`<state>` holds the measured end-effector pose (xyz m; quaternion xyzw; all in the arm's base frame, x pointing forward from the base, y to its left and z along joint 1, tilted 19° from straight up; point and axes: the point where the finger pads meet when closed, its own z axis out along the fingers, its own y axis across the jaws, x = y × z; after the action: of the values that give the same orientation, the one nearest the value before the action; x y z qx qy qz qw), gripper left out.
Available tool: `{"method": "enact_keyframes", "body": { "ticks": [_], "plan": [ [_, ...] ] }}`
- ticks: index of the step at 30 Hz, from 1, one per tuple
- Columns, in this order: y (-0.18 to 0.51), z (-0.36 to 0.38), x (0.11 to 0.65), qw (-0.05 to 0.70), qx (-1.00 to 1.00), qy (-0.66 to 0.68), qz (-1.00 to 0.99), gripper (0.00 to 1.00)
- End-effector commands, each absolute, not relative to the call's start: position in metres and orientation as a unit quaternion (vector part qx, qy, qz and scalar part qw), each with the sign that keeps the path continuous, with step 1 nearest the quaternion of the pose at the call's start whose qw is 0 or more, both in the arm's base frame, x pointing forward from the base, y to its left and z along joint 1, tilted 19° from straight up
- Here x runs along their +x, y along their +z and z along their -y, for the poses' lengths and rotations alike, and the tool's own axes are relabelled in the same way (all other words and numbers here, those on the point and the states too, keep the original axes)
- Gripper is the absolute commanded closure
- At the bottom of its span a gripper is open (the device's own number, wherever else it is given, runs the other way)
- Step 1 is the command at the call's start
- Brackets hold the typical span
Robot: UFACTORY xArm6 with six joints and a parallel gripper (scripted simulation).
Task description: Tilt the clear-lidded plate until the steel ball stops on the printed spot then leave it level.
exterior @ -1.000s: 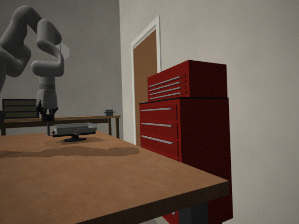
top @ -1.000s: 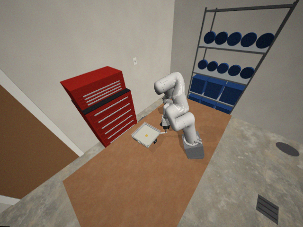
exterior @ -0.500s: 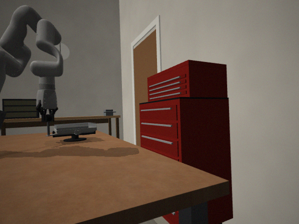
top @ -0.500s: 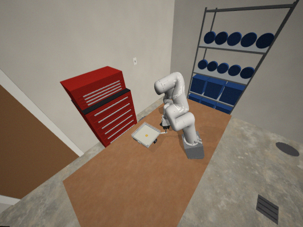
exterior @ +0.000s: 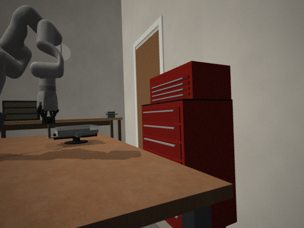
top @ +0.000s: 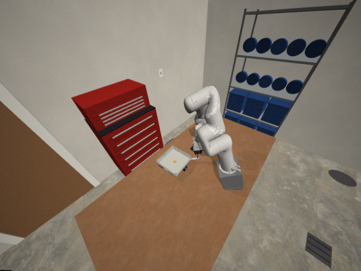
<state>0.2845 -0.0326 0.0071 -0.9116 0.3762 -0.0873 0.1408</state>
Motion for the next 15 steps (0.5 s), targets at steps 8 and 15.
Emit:
{"method": "enact_keyframes", "body": {
  "ticks": [8, 15],
  "plan": [
    [0.0114, 0.0328, 0.2854, 0.141, -0.912, -0.088, -0.376, 1.0],
    [0.0113, 0.0342, 0.2868, 0.141, -0.912, -0.088, -0.376, 1.0]
  ]
}}
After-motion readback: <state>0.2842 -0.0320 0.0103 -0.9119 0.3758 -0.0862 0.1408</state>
